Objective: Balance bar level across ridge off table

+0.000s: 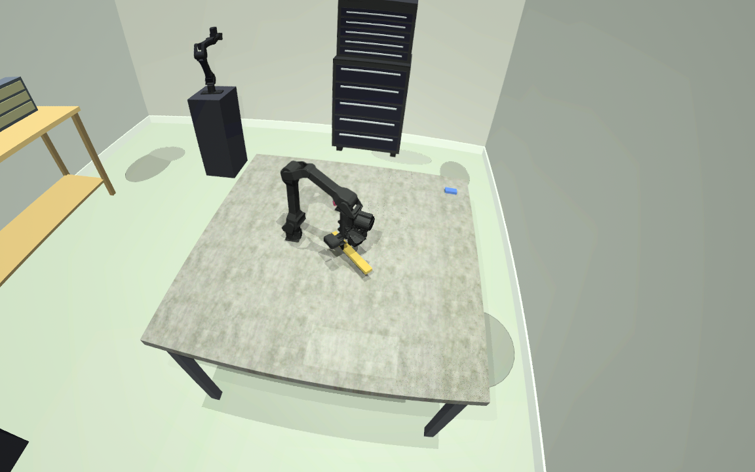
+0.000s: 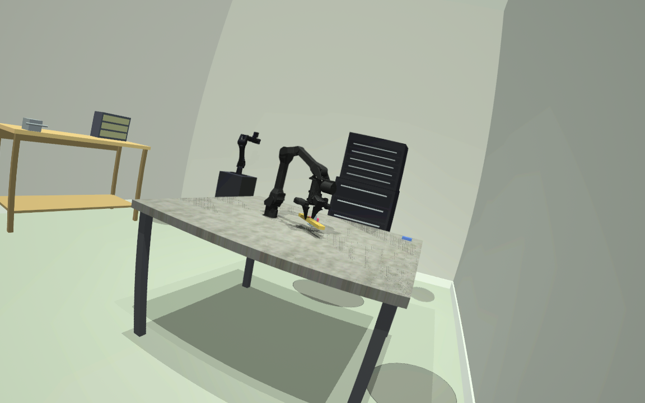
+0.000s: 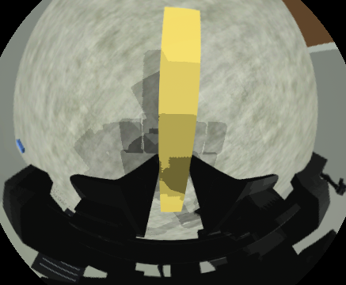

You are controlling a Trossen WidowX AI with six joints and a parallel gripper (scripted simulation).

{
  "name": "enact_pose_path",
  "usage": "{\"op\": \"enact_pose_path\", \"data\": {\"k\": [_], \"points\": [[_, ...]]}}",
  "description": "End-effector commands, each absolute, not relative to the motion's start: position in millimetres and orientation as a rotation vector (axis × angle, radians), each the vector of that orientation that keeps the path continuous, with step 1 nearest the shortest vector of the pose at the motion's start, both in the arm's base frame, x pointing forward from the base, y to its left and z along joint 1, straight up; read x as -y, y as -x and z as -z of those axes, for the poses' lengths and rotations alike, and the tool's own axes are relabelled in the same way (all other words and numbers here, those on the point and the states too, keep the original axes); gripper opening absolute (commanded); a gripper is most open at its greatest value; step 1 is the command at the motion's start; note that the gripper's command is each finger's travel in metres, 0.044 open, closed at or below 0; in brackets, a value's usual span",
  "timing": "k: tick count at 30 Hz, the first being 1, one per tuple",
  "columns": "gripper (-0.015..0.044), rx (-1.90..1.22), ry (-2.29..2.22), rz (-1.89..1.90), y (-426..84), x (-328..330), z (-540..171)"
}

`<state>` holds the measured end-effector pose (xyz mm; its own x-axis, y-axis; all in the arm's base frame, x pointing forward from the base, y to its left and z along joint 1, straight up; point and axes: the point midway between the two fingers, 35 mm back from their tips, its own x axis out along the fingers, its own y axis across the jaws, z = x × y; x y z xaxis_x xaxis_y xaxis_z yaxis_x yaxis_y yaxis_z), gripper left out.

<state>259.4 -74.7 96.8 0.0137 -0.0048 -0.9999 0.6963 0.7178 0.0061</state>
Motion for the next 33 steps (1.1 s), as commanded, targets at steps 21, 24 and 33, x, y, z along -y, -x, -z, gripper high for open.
{"op": "enact_pose_path", "data": {"k": [21,24,33], "points": [[0.0,-1.459,-0.599,0.595,-254,73,-159],[0.0,-1.458,-0.6,0.595,-254,70,-161],[0.0,-1.458,-0.609,0.599,-256,36,-161]]}}
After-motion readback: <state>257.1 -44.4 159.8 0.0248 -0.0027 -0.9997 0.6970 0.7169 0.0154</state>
